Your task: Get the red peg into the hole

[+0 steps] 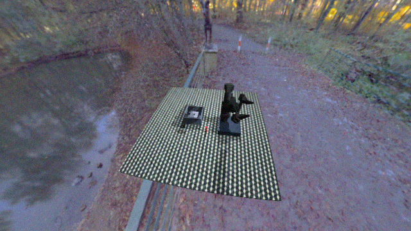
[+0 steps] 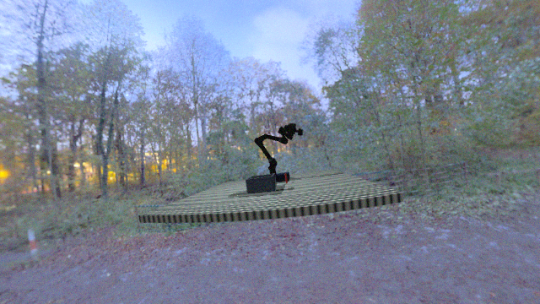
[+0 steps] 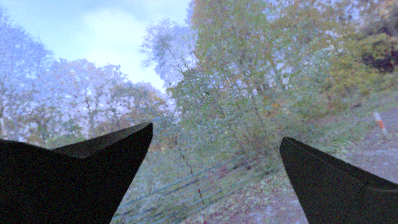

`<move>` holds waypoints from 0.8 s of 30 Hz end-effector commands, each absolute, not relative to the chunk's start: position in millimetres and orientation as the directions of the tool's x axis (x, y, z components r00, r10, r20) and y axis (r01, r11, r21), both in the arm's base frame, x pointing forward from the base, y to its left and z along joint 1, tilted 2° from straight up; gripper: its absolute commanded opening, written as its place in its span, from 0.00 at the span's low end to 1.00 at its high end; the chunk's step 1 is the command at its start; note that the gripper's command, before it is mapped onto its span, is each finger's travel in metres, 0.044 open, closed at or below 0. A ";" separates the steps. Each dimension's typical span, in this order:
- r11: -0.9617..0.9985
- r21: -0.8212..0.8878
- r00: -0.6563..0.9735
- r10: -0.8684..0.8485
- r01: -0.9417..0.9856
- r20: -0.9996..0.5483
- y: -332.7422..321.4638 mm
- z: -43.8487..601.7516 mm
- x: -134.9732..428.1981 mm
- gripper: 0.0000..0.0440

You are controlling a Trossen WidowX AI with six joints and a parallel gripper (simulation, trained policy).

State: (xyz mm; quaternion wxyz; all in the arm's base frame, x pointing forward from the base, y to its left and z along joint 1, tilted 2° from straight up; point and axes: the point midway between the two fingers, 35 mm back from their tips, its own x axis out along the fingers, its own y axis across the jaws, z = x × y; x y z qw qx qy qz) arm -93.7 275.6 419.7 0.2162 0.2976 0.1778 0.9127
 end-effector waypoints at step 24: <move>-0.268 0.831 -0.115 0.963 -0.488 0.244 338.9 382.9 68.5 1.00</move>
